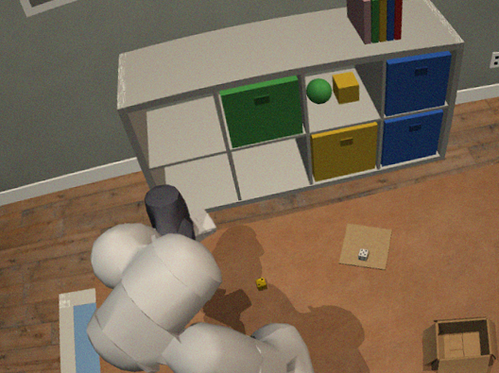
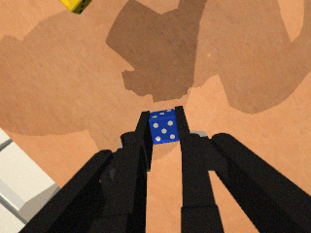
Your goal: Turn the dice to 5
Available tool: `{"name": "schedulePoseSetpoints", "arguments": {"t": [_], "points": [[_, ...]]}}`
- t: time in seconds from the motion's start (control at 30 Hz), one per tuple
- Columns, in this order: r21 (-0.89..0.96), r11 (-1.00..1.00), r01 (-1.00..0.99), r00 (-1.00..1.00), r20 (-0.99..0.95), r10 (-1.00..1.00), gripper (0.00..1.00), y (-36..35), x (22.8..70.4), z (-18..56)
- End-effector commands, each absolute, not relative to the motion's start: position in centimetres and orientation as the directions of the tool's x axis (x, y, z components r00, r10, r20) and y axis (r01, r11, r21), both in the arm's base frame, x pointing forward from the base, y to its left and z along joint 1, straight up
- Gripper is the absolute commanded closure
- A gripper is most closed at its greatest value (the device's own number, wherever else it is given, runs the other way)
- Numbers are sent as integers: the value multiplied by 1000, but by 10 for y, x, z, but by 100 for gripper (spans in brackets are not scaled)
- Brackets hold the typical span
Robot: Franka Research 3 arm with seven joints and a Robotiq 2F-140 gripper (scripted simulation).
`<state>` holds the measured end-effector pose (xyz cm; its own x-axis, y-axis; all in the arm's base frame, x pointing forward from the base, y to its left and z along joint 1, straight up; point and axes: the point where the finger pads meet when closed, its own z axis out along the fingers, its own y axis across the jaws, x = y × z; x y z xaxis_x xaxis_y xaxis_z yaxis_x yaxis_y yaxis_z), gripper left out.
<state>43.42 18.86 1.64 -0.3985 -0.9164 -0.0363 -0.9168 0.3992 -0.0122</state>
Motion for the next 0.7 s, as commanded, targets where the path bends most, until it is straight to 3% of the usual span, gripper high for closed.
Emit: {"name": "schedulePoseSetpoints", "arguments": {"t": [0.0,0.67], "points": [[-2,452,-892,-452,-3,-892,79,186,425,29],[-8,447,-895,-446,-21,-895,79,188,433,39]]}}
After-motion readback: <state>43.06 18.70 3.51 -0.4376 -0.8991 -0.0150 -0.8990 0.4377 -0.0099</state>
